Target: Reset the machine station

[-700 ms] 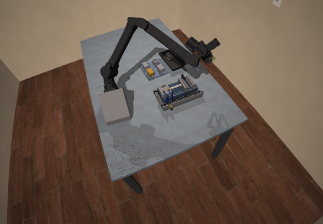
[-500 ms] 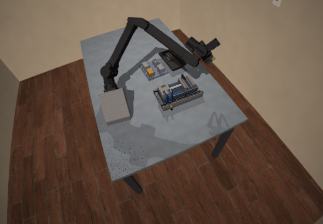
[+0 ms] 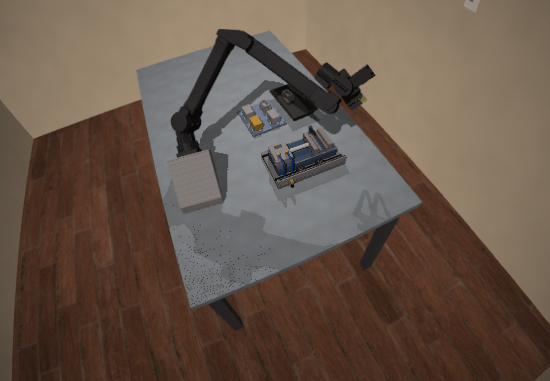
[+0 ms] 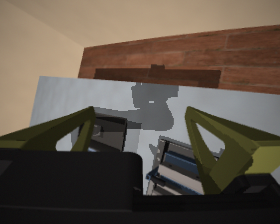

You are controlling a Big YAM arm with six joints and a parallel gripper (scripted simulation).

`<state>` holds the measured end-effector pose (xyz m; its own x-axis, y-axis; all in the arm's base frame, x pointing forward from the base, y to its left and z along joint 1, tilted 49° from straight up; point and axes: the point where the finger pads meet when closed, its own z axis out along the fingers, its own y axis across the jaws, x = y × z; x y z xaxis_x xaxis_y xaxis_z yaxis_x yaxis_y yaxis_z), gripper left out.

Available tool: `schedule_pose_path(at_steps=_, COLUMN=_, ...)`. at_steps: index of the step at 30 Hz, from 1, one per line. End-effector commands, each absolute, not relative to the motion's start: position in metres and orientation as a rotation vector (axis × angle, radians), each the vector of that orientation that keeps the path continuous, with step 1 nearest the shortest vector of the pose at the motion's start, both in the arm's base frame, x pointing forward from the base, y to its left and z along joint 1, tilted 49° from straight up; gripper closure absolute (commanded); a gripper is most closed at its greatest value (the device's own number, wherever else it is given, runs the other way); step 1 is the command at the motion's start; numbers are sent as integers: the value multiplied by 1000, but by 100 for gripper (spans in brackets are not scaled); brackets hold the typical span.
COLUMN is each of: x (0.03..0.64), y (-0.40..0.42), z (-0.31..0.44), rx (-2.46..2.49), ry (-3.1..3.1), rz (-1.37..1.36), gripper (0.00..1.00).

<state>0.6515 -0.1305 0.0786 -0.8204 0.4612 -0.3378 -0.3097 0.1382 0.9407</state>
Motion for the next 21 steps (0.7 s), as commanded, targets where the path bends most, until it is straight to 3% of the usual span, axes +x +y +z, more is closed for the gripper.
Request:
schedule_pose_path(at_steps=1, x=652, y=-135, z=83, rx=142, ry=1843, rz=1731, gripper=0)
schedule_pose_path(at_steps=21, x=660, y=-126, z=99, rx=147, ry=1842, rz=1748, gripper=0)
